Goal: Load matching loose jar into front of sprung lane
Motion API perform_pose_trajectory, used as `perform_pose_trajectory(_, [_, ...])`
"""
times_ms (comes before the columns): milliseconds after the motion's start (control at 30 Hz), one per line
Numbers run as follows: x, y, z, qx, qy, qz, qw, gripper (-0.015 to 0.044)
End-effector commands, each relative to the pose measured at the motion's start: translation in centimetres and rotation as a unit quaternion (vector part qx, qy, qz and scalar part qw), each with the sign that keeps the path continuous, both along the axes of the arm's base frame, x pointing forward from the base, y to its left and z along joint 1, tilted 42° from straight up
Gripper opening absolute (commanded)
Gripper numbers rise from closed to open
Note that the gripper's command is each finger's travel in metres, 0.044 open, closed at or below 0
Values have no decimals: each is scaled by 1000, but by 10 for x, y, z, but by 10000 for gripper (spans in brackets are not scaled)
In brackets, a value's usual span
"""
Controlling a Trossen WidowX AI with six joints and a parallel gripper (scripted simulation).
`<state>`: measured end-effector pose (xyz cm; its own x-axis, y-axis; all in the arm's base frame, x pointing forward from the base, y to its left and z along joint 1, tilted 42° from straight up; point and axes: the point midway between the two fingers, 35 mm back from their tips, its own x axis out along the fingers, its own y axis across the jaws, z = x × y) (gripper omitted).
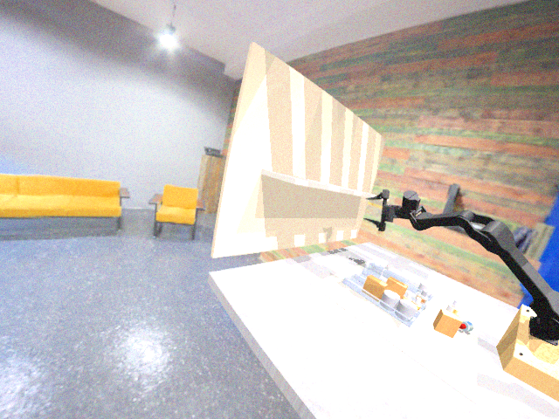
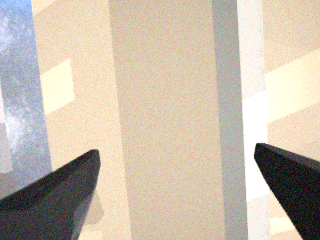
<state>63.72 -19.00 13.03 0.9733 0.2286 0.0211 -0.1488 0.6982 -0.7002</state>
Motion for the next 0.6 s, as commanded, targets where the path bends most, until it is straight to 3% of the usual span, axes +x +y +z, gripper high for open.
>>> perform_pose_trajectory(0, [-22,-19,-48,43,103,-28,993,440])
perform_pose_trajectory(267, [-112,-43,-147,156,329,-87,927,440])
perform_pose_trajectory(567, [-254,-17,-216,286,548,-127,776,440])
